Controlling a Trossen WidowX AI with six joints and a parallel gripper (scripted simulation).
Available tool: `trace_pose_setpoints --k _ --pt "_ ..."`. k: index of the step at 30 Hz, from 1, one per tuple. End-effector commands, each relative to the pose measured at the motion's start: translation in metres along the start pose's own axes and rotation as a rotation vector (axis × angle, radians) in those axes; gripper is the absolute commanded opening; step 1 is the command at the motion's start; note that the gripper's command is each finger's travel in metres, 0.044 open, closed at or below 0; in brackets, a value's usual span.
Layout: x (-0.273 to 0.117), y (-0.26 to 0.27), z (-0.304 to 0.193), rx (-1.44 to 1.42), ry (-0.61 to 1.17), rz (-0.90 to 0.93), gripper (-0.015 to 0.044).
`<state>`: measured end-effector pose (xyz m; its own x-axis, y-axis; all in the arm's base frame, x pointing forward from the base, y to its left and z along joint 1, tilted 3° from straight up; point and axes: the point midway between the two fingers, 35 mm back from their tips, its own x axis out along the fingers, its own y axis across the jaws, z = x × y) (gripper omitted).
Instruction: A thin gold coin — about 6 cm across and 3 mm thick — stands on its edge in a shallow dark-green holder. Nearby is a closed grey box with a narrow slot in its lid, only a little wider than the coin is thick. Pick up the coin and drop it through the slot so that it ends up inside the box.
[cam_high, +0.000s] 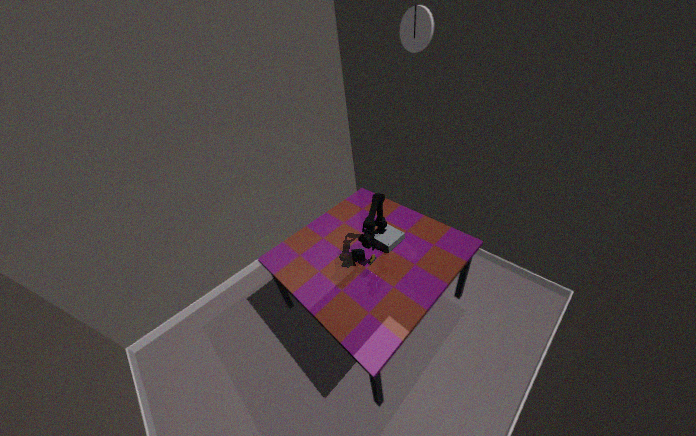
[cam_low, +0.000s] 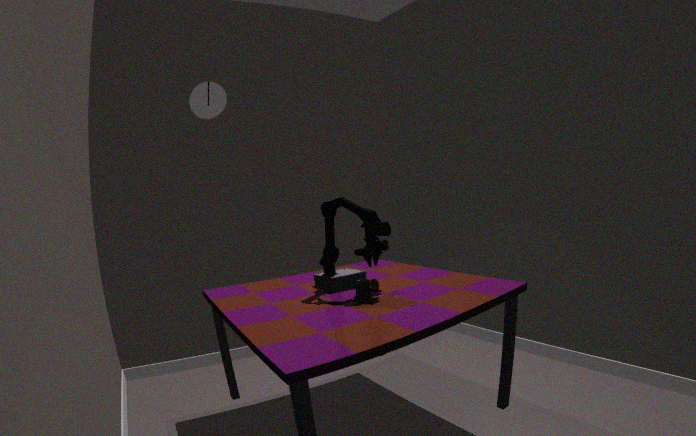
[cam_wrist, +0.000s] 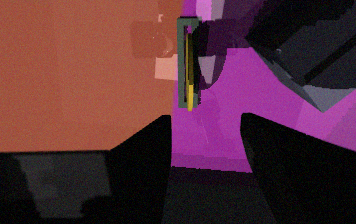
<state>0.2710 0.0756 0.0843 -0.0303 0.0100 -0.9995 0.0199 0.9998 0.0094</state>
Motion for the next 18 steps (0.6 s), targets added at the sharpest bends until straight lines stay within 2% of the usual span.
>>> trace_pose_setpoints --k 1,3,18 --pt "0.01 0.002 0.0 0.012 0.003 0.004 0.0161" --pt "0.031 0.002 0.0 0.012 0.003 0.004 0.0161" --pt "0.058 0.004 -0.001 0.012 0.003 0.004 0.0161"
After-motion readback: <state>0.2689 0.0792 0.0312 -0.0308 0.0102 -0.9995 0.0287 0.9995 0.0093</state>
